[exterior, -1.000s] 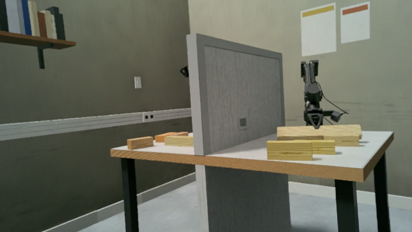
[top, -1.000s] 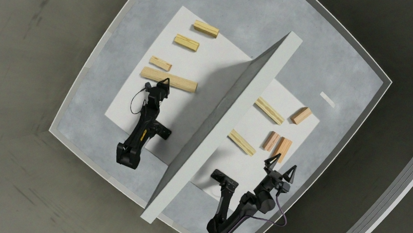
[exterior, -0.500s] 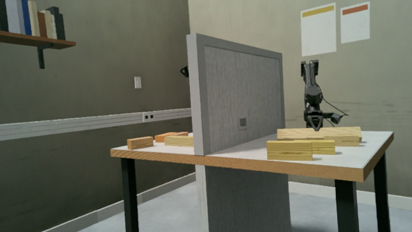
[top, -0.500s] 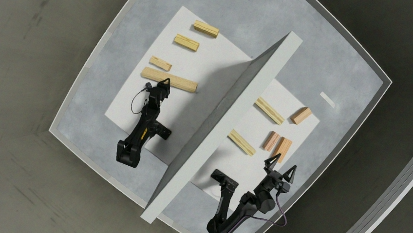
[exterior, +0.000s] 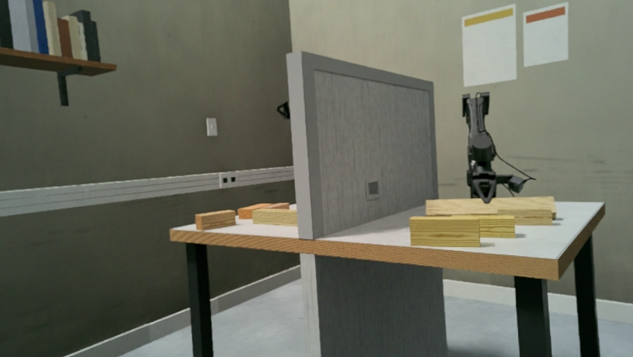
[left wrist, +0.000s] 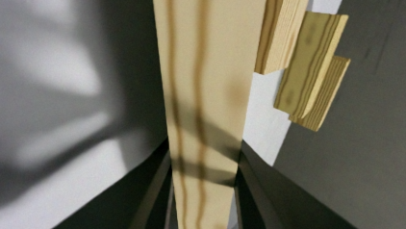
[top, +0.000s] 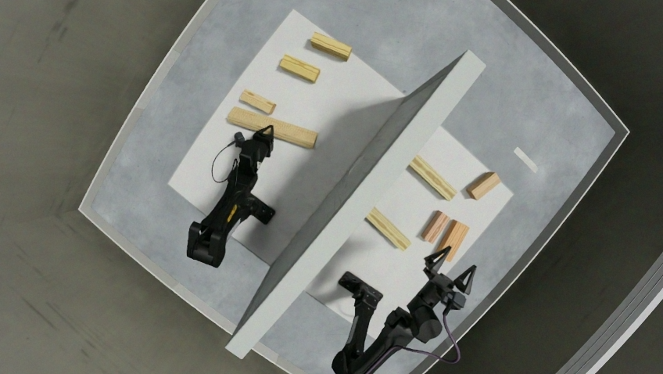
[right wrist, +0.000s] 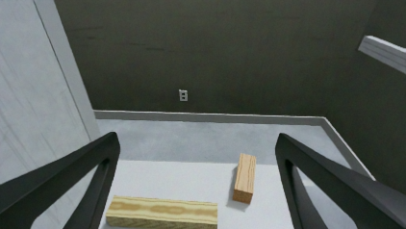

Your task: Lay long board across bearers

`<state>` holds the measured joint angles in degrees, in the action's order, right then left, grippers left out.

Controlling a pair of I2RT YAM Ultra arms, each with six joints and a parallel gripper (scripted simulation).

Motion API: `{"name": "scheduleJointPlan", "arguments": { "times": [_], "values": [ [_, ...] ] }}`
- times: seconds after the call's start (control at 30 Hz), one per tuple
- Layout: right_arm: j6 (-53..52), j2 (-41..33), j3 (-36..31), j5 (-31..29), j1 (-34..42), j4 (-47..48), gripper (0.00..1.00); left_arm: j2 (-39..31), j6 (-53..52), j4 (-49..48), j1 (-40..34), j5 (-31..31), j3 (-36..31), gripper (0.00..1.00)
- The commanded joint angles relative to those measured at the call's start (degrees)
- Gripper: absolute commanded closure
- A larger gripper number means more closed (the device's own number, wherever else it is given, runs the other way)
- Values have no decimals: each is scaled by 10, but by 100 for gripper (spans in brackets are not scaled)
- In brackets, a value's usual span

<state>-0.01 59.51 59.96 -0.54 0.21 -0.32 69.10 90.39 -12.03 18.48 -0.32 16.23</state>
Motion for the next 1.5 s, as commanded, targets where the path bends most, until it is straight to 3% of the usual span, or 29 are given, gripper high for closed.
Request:
{"name": "scheduleJointPlan", "arguments": {
  "times": [0.0,0.8,0.93,0.97,1.1,1.2,1.23,1.33,1.37,1.47],
  "values": [
    [1,-15,17,-3,-6,-9,0,-19,-7,-46,1,-1,1,100],
    [1,-15,17,-3,-6,-9,0,7,-7,-179,-5,-5,-78,100],
    [1,-15,17,-3,-6,-9,0,-1,-7,-170,-4,-5,-59,100],
    [1,-15,17,-3,-6,-9,0,10,-7,-216,-4,-5,-97,100],
    [1,-15,17,-3,-6,-9,0,21,-7,-285,-6,-5,-114,100],
    [1,-15,17,-3,-6,-9,0,36,-7,-265,-6,-5,-111,100],
    [1,-15,17,-3,-6,-9,0,36,-7,-330,-2,-4,-128,100],
    [1,-15,17,-3,-6,-9,0,61,-7,-375,2,-6,-144,100],
    [1,-15,17,-3,-6,-9,0,39,-7,-320,5,-5,-124,43],
    [1,-15,17,-3,-6,-9,0,27,-7,-322,5,-5,-104,43]
  ]
}}
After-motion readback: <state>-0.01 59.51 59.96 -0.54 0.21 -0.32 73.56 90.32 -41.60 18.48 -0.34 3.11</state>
